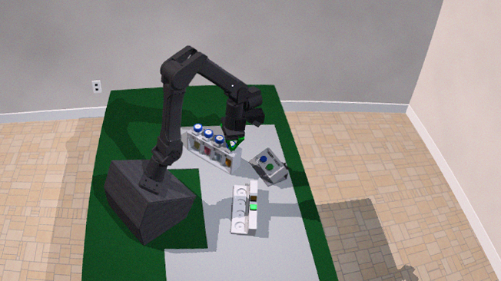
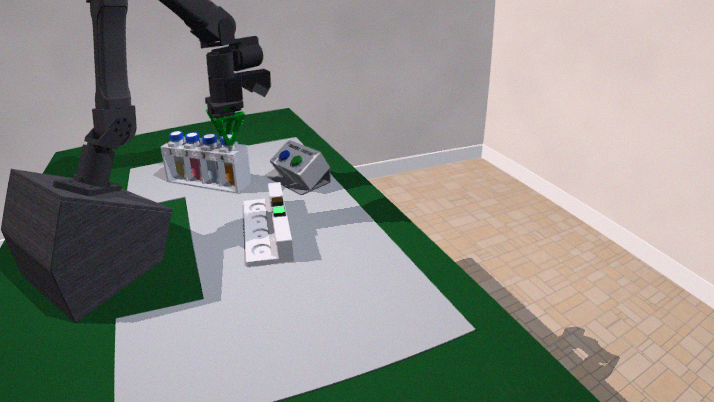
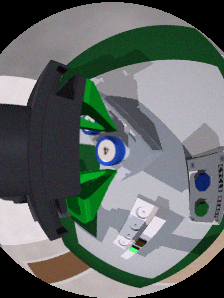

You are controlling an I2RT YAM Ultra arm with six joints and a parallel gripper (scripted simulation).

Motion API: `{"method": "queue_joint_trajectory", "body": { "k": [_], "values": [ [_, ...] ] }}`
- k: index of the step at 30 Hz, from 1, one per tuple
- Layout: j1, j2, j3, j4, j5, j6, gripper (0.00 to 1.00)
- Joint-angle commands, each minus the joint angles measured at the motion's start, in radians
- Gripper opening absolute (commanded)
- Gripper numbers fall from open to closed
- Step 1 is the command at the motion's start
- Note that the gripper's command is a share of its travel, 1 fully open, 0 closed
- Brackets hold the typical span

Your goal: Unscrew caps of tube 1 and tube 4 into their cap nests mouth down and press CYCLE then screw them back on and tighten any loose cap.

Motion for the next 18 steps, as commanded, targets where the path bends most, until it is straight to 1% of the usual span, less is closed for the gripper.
{"method": "queue_joint_trajectory", "body": {
  "k": [1,4,6,8,18],
  "values": [
    [0.000,-0.004,0.003,0.004,0.000,0.004,0.49],
    [0.000,-0.004,0.003,0.004,0.000,0.004,0.49],
    [0.000,-0.006,0.005,0.000,0.000,-0.076,0.49],
    [0.000,-0.006,0.005,0.000,0.000,-0.076,0.49],
    [0.000,-0.006,0.005,0.000,0.000,-0.476,0.49]
  ]
}}
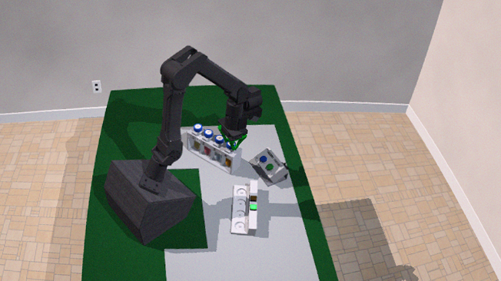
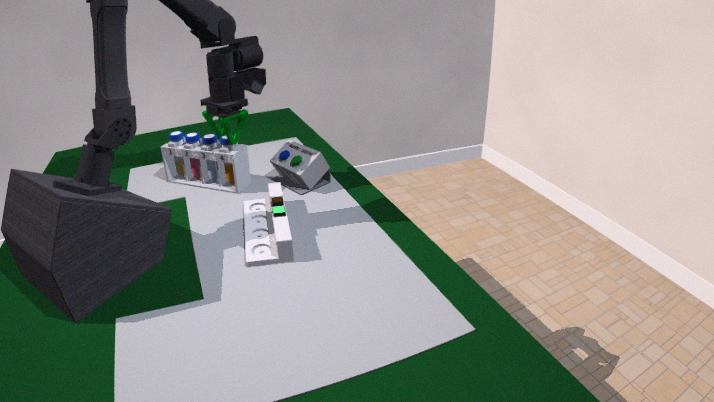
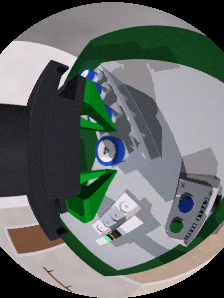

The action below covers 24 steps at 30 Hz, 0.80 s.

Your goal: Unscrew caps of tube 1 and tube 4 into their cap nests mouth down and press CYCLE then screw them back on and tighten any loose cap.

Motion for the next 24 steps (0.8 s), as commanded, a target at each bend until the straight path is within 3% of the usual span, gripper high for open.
{"method": "queue_joint_trajectory", "body": {
  "k": [1,10,15,16,24],
  "values": [
    [0.000,-0.006,0.005,-0.001,0.000,-0.191,0.49],
    [0.001,-0.006,0.005,-0.001,0.000,-0.456,0.49],
    [0.001,-0.006,0.005,-0.001,0.000,-0.456,0.49],
    [0.001,-0.006,0.005,-0.001,0.000,-0.456,0.00],
    [0.001,-0.006,0.005,-0.001,0.000,-0.456,0.00]
  ]
}}
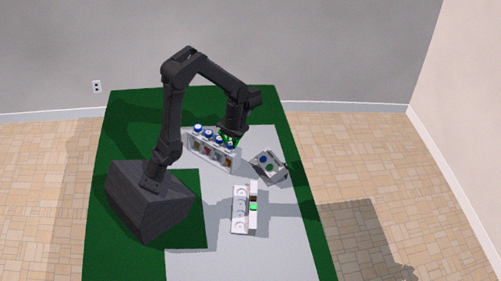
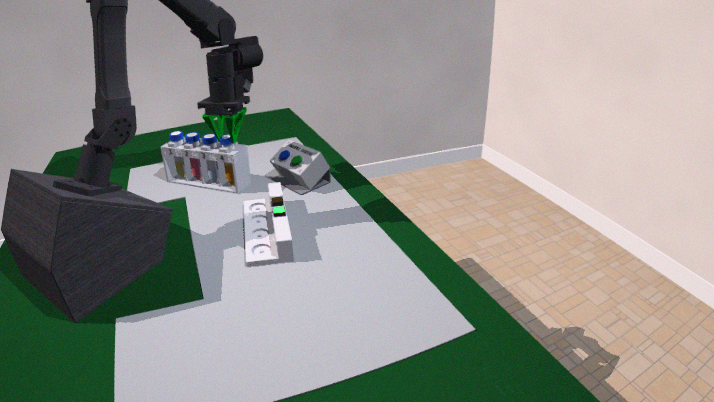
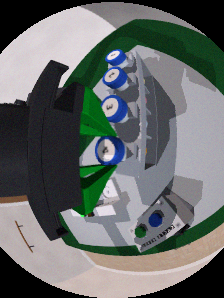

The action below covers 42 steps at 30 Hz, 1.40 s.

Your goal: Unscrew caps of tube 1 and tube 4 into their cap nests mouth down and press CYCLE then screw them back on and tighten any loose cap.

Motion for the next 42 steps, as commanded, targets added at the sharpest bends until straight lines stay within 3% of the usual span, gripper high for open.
{"method": "queue_joint_trajectory", "body": {
  "k": [1,6,31,37,38,42],
  "values": [
    [0.000,-0.006,0.005,-0.001,0.000,-0.004,0.00],
    [0.000,-0.006,0.005,-0.001,0.000,-0.004,0.00],
    [0.000,-0.004,0.003,0.004,0.000,0.763,0.00],
    [0.000,-0.004,0.003,0.004,0.000,0.782,0.00],
    [0.000,-0.004,0.003,0.004,0.000,0.782,0.49],
    [0.000,-0.004,0.003,0.004,0.000,0.782,0.49]
  ]
}}
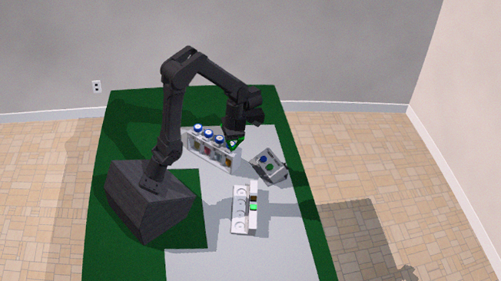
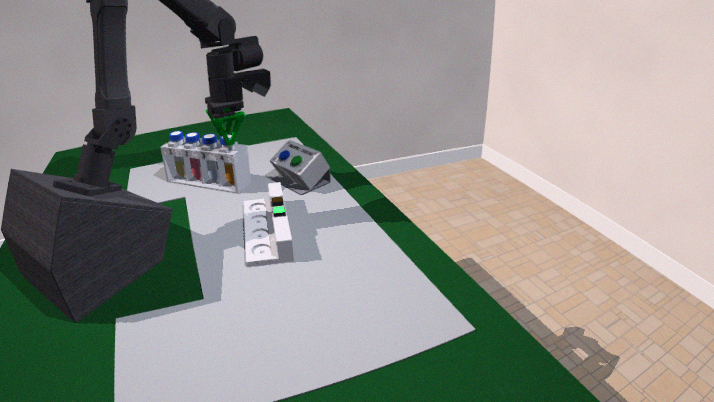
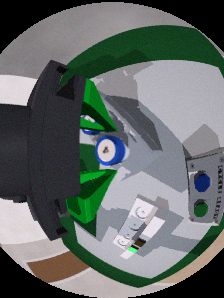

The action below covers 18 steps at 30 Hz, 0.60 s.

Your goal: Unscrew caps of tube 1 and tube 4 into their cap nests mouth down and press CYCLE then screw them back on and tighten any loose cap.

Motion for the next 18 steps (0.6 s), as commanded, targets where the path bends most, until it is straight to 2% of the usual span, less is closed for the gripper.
{"method": "queue_joint_trajectory", "body": {
  "k": [1,9,18],
  "values": [
    [0.000,-0.004,0.003,0.004,0.000,0.012,0.49],
    [0.000,-0.005,0.004,0.001,0.000,-0.028,0.49],
    [0.000,-0.006,0.005,-0.001,0.000,-0.389,0.49]
  ]
}}
